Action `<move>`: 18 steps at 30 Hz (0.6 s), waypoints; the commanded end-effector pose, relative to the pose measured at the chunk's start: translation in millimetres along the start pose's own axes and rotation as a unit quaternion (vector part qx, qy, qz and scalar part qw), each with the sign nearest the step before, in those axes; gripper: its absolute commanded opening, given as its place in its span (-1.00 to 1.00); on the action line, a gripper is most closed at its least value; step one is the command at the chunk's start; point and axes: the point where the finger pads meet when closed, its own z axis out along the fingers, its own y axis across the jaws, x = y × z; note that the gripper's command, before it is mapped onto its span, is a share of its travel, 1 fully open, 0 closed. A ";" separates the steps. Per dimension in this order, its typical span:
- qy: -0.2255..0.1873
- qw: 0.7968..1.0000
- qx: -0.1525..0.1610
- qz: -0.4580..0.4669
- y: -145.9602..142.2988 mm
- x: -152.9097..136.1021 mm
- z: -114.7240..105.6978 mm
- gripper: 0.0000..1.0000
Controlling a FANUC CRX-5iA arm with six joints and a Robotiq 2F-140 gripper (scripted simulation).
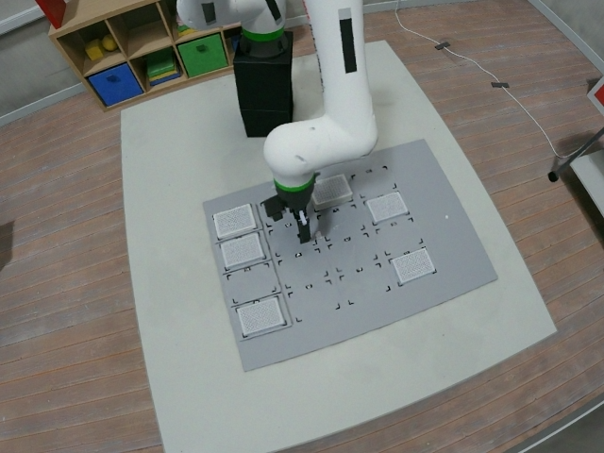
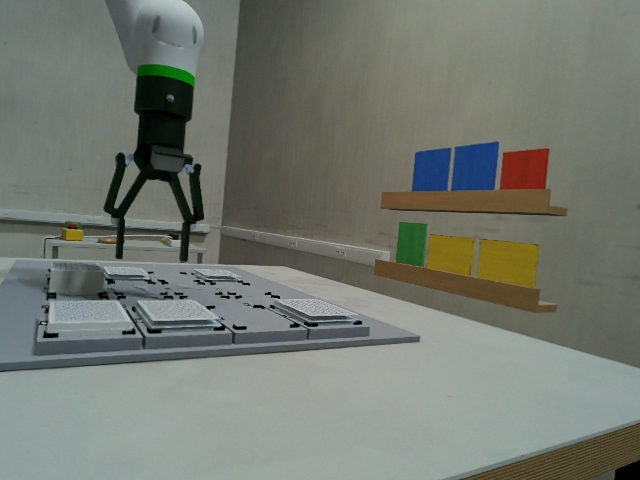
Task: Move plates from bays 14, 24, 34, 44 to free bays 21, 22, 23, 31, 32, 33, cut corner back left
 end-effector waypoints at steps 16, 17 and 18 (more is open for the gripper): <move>-0.001 1.000 0.001 0.000 -1.3 72.6 -0.6 0.40; -0.001 1.000 0.001 0.000 -1.3 76.6 -0.6 0.40; -0.001 1.000 0.001 0.000 -1.3 80.6 -0.6 0.40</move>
